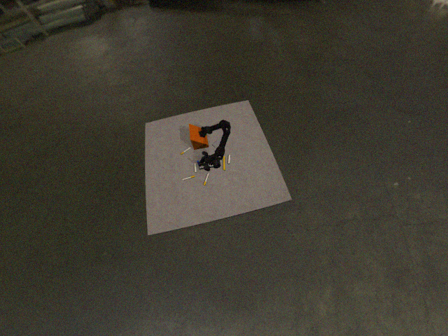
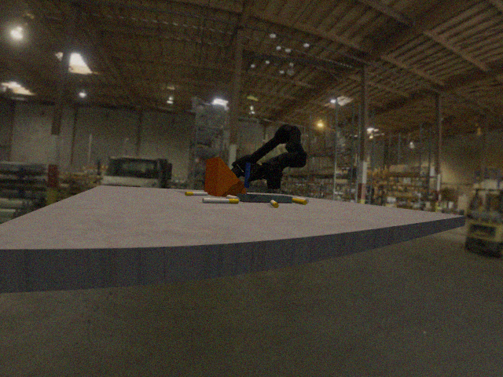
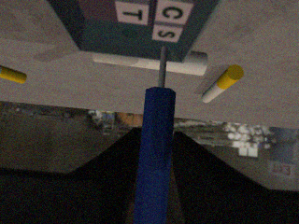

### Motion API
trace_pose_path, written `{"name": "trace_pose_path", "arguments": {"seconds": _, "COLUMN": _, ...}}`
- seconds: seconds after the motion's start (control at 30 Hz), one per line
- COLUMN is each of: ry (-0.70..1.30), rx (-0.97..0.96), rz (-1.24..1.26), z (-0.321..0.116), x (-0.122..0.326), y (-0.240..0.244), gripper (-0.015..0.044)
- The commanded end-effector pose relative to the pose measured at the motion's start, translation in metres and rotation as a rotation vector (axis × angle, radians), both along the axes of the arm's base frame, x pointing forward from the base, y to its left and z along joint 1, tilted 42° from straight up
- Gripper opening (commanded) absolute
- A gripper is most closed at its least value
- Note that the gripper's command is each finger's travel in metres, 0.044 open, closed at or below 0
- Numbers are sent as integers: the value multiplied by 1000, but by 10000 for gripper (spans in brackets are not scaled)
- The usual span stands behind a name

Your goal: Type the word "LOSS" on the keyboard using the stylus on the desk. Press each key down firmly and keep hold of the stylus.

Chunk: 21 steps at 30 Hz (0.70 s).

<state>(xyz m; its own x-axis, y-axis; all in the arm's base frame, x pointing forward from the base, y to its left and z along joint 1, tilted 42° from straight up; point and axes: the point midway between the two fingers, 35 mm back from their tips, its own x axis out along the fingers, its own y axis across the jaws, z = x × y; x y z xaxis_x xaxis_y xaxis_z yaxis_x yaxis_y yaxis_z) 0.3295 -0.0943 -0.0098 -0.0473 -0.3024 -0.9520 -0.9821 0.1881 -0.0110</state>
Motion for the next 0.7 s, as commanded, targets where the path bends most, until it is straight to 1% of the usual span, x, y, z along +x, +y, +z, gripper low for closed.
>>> {"name": "trace_pose_path", "arguments": {"seconds": 0.0, "ry": 1, "rx": -1, "rz": -3, "z": -2, "x": 0, "y": 1, "gripper": 81}}
{"name": "trace_pose_path", "arguments": {"seconds": 0.67, "ry": 1, "rx": -1, "rz": -3, "z": -9, "x": 1, "y": 7, "gripper": 81}}
